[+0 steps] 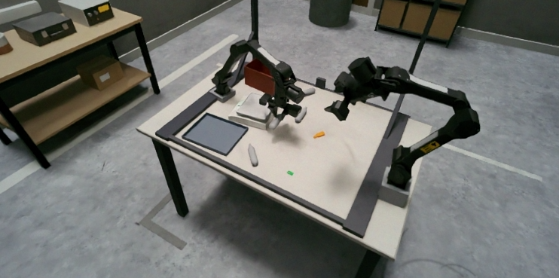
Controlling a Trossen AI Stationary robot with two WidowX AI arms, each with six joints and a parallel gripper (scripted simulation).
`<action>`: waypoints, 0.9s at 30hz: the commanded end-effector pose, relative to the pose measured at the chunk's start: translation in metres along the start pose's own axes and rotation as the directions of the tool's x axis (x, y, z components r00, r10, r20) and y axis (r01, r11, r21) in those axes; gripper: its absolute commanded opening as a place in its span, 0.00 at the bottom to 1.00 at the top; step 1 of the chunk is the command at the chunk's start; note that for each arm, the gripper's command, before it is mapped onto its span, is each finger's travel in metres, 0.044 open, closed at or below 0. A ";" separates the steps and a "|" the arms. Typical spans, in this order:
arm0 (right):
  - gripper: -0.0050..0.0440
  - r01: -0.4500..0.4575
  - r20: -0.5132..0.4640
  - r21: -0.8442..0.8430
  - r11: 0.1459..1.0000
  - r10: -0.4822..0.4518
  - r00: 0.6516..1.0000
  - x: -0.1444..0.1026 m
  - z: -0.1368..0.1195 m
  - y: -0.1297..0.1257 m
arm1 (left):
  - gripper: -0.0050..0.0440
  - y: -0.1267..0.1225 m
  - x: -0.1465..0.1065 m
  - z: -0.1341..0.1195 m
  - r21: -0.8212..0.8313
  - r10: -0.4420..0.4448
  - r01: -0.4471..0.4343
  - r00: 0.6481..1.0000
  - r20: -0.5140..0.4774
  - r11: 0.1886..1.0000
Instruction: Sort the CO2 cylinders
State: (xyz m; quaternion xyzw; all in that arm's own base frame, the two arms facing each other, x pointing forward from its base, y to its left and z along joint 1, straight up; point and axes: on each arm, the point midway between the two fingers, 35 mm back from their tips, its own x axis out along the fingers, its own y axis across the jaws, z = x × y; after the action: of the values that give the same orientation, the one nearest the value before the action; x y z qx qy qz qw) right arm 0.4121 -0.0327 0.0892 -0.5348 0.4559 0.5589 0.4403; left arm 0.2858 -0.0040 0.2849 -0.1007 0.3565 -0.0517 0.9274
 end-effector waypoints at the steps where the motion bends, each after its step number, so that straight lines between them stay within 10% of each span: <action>1: 0.00 0.072 -0.021 0.001 0.997 -0.072 0.997 -0.043 0.012 0.025 | 1.00 -0.001 0.018 0.007 -0.187 0.004 -0.001 1.000 0.014 0.982; 11: 0.00 0.069 -0.019 0.002 0.998 -0.069 0.997 -0.060 0.034 0.081 | 1.00 -0.006 0.059 0.021 -0.617 -0.002 0.029 0.999 0.044 0.786; 22: 0.00 0.064 -0.017 0.002 0.998 -0.064 0.998 -0.064 0.050 0.126 | 1.00 -0.014 0.101 0.030 -0.911 -0.011 0.074 0.997 0.076 0.405; 27: 0.00 0.063 -0.016 0.002 0.998 -0.063 0.998 -0.063 0.056 0.146 | 1.00 -0.021 0.128 0.032 -0.990 -0.019 0.098 0.995 0.097 0.102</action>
State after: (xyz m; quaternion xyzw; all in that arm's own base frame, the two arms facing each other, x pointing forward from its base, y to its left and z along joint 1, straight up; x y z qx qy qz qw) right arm 0.2691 -0.0084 0.1478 -0.5422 0.4512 0.5512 0.4455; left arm 0.3922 -0.0346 0.2360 -0.6651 0.2847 0.1522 0.6733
